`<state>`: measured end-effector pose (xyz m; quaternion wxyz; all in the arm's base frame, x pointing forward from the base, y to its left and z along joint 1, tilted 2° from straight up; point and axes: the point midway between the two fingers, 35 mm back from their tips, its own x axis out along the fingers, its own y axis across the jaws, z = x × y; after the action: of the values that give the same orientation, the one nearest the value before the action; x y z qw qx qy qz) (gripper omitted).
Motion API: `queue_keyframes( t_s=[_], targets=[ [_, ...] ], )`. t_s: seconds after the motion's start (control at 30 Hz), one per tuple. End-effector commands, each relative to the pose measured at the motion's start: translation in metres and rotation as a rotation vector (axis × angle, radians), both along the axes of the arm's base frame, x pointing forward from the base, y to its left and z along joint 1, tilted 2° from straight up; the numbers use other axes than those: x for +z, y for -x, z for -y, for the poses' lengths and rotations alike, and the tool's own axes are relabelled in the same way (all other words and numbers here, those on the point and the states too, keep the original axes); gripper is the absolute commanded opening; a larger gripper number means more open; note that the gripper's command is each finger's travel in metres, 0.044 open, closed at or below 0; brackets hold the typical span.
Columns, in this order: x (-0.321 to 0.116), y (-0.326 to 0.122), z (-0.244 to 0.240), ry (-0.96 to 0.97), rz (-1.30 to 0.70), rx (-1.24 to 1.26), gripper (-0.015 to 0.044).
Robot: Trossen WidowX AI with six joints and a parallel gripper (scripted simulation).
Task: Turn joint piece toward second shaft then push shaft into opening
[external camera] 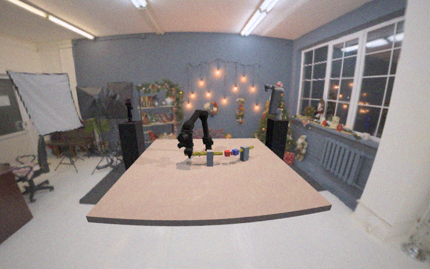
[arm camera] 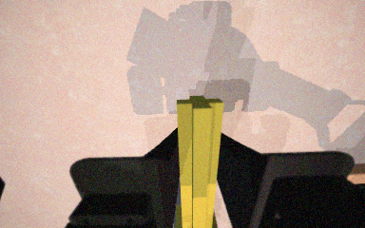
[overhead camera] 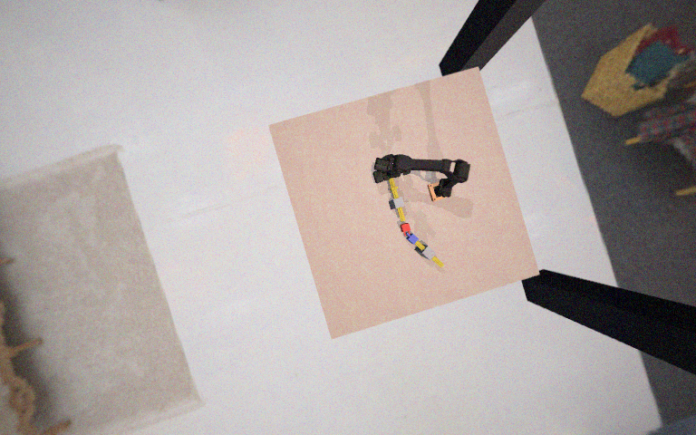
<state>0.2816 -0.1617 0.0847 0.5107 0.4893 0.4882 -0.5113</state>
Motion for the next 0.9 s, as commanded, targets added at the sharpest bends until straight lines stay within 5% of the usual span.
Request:
queue_keyframes(
  t_s=[0.0,0.87],
  targets=[
    [-0.001,0.000,-0.006,0.001,0.001,-0.003,0.0000],
    [-0.003,0.000,-0.045,-0.002,0.001,-0.003,0.0000]
  ],
)
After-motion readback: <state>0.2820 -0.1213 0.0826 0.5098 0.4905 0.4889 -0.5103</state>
